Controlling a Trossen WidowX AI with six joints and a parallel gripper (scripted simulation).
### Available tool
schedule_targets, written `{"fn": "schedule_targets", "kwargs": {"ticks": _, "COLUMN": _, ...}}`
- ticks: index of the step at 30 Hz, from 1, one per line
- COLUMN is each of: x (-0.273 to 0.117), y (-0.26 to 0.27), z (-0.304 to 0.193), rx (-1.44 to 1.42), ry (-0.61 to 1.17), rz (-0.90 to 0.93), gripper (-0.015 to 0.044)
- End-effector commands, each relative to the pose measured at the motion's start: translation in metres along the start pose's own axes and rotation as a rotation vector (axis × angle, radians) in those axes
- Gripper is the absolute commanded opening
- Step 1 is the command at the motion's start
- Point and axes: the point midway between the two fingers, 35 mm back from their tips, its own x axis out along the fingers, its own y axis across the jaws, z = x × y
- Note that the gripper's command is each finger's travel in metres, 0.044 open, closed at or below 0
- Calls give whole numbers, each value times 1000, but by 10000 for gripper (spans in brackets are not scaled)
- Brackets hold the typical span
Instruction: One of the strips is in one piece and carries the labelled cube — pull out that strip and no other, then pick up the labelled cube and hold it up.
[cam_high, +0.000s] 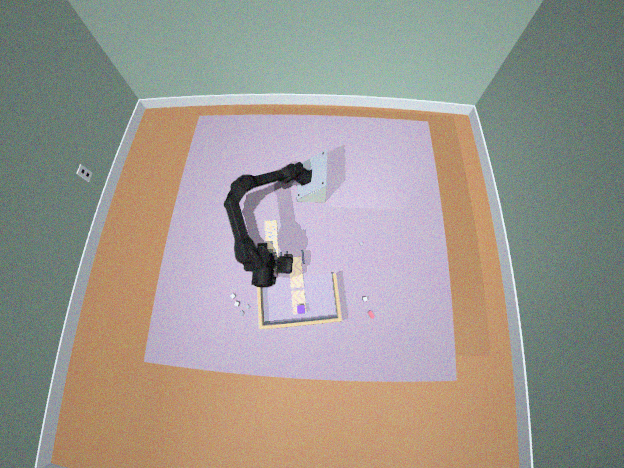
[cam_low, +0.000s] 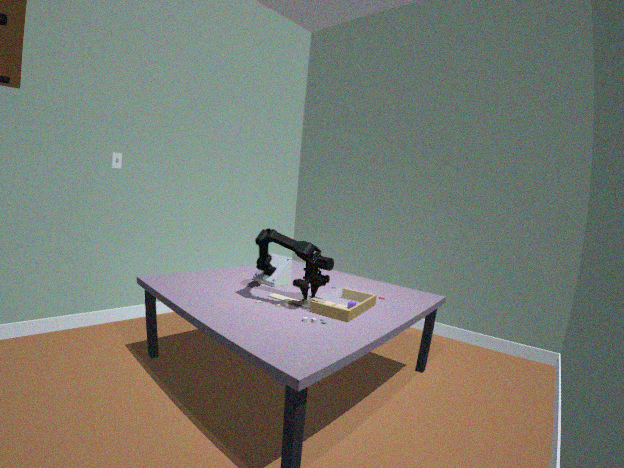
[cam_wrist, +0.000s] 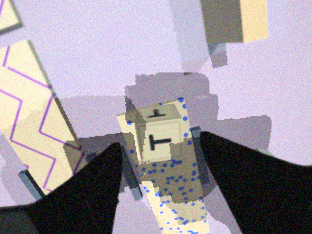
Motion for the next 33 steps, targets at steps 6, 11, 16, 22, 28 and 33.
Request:
{"fn": "schedule_targets", "kwargs": {"ticks": 6, "x": 15, "y": 0, "z": -1, "rx": -7, "ry": -1, "rz": -5, "gripper": 250}}
{"fn": "schedule_targets", "kwargs": {"ticks": 11, "x": 23, "y": 0, "z": -1, "rx": -7, "ry": -1, "rz": -6, "gripper": 250}}
{"fn": "schedule_targets", "kwargs": {"ticks": 16, "x": 29, "y": 0, "z": -1, "rx": -7, "ry": -1, "rz": -6, "gripper": 250}}
{"fn": "schedule_targets", "kwargs": {"ticks": 22, "x": 27, "y": -1, "z": -1, "rx": 1, "ry": 1, "rz": -1, "gripper": 138}}
{"fn": "schedule_targets", "kwargs": {"ticks": 28, "x": 27, "y": -1, "z": -1, "rx": 1, "ry": 1, "rz": -1, "gripper": 98}}
{"fn": "schedule_targets", "kwargs": {"ticks": 33, "x": 22, "y": 1, "z": -7, "rx": -1, "ry": 1, "rz": 0, "gripper": 0}}
